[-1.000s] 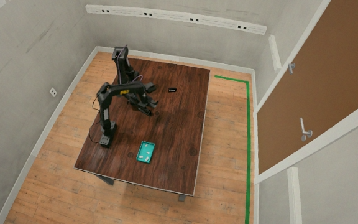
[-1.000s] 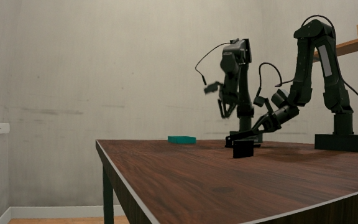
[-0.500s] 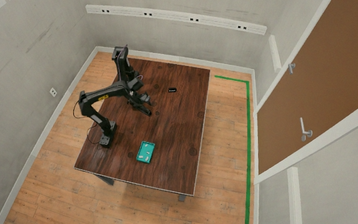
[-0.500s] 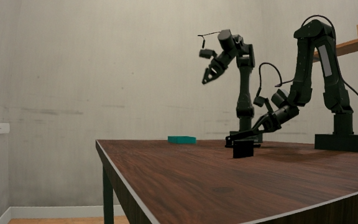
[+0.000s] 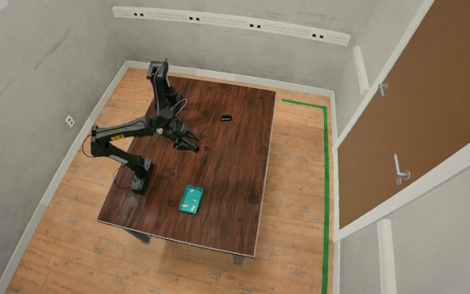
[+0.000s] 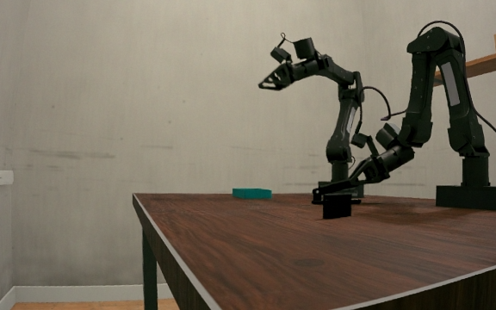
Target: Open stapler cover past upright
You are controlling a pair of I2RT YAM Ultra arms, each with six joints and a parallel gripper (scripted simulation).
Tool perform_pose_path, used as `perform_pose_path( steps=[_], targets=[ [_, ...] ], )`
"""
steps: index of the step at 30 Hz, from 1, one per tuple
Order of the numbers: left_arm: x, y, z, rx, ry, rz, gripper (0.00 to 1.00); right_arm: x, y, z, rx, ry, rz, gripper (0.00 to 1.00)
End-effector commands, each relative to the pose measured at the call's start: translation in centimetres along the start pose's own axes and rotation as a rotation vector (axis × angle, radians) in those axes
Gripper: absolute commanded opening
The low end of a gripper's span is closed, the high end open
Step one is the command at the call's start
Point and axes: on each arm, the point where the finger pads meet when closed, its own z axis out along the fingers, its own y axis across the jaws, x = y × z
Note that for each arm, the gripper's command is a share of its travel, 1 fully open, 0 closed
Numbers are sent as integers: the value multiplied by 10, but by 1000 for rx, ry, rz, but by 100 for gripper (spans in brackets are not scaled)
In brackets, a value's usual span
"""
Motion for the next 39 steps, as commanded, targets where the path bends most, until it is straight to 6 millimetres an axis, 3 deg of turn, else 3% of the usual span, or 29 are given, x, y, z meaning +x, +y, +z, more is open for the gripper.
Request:
perform_pose_path(
  steps=[1, 4, 15, 20, 39],
  targets=[
    [0, -2, 1, 2, 15, 4, 22, -50, 2, -3, -139, -221, -47, 57],
    [0, -2, 1, 2, 15, 4, 22, -69, -11, -5, -149, -300, -59, 57],
    [0, -2, 1, 2, 15, 4, 22, -102, -42, 0, -132, -416, -76, 57],
    [0, -2, 1, 2, 15, 4, 22, -100, -52, 4, -103, -404, -71, 57],
    [-24, -4, -1, 3, 212, -13, 22, -103, -52, 0, -104, -413, -68, 57]
  ],
)
